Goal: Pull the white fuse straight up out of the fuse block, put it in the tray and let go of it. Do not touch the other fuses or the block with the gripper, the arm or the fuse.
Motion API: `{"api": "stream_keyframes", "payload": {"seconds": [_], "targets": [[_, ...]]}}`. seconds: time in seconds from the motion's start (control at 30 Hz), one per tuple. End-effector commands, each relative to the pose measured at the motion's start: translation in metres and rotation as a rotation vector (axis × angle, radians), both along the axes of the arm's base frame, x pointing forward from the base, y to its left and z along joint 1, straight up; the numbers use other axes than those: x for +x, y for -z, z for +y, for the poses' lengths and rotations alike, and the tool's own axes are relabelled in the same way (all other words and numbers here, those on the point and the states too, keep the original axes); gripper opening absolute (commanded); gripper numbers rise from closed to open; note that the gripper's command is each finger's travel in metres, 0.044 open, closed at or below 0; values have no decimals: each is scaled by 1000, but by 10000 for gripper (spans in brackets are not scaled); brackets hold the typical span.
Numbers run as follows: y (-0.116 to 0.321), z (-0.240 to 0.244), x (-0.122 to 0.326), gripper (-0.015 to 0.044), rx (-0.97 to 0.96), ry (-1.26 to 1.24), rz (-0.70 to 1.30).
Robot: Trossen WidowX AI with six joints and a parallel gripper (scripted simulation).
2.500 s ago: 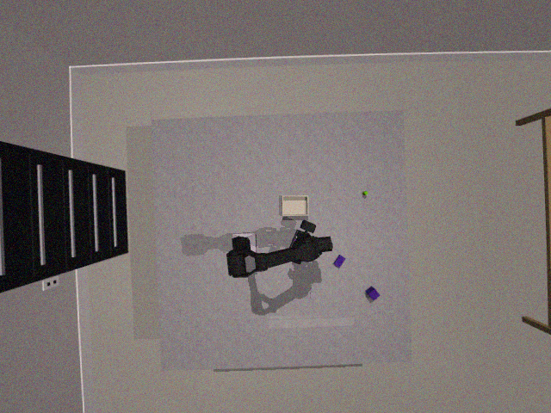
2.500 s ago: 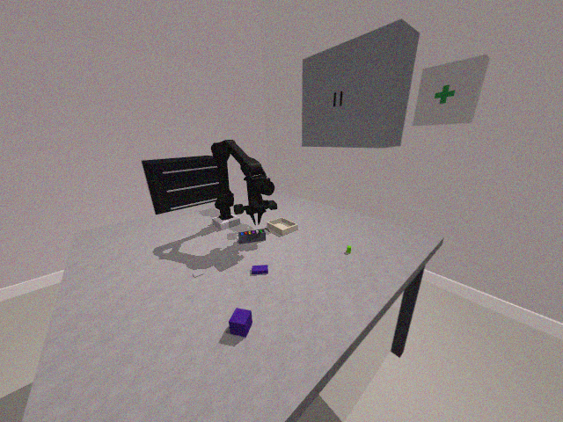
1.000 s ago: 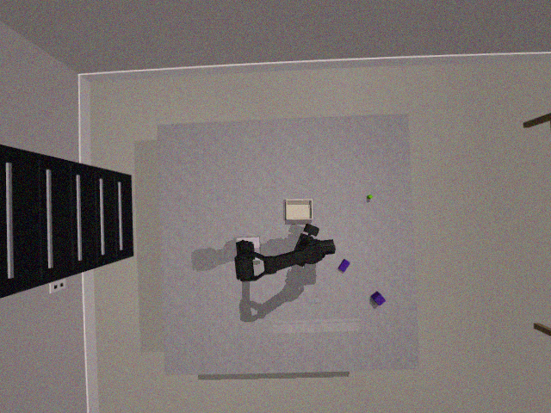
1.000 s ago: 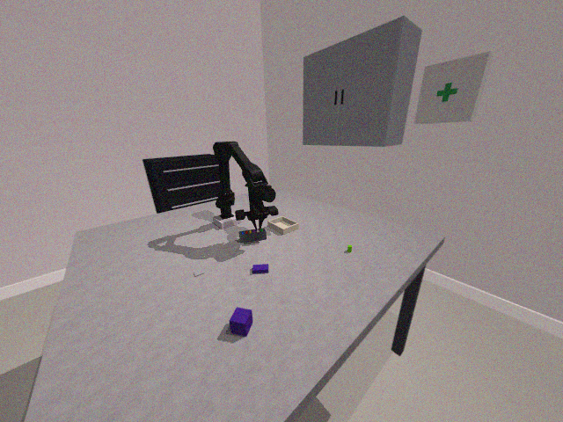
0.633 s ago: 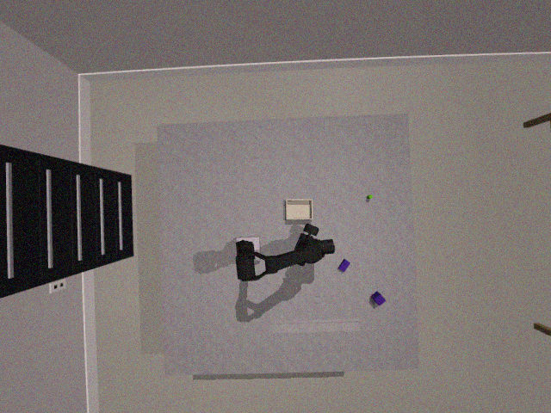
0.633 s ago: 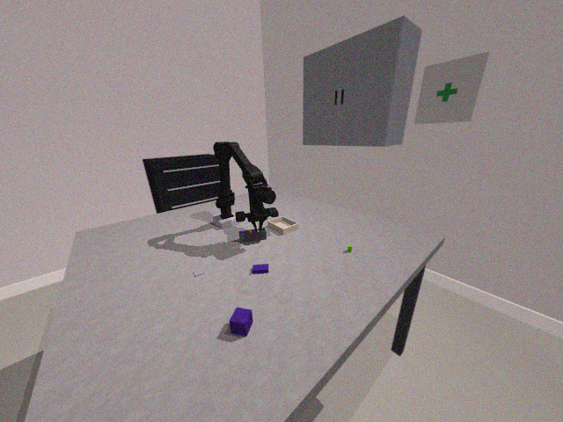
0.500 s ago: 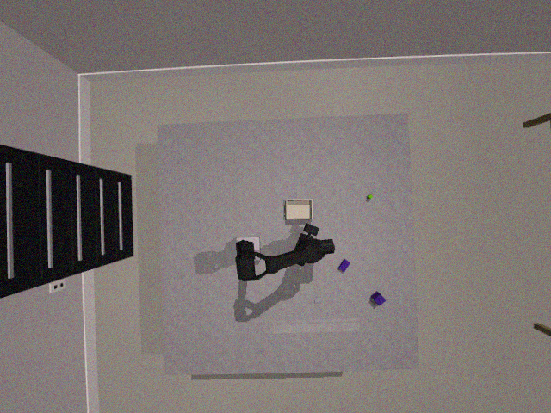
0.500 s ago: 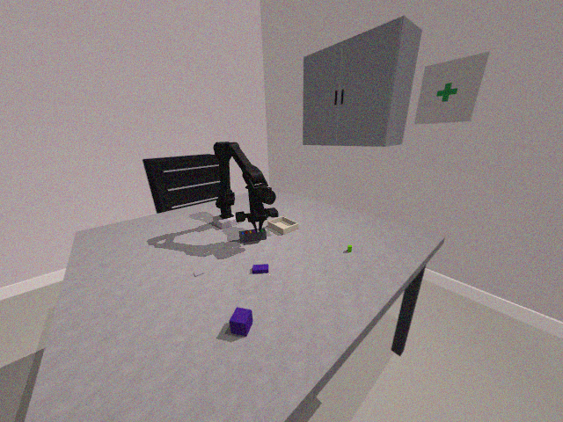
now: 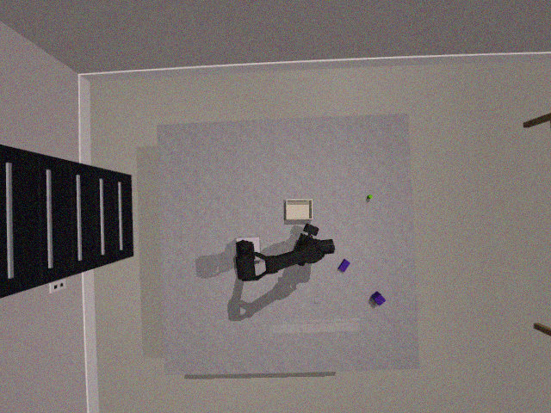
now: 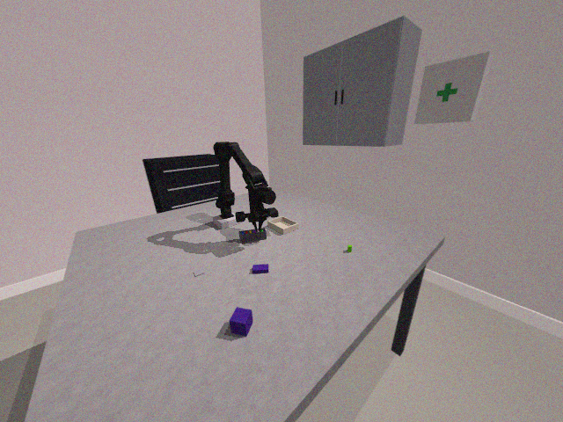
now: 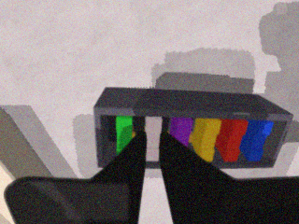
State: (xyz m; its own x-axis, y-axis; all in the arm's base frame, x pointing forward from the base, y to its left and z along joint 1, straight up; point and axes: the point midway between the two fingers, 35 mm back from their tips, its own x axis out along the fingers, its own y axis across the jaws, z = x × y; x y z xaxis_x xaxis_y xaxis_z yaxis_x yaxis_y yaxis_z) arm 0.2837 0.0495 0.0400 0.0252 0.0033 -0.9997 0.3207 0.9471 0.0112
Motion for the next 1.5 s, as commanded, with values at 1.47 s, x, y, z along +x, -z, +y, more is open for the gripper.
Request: {"api": "stream_keyframes", "payload": {"seconds": [1.47], "targets": [[-23,0,0,0,-2,3,-1]]}}
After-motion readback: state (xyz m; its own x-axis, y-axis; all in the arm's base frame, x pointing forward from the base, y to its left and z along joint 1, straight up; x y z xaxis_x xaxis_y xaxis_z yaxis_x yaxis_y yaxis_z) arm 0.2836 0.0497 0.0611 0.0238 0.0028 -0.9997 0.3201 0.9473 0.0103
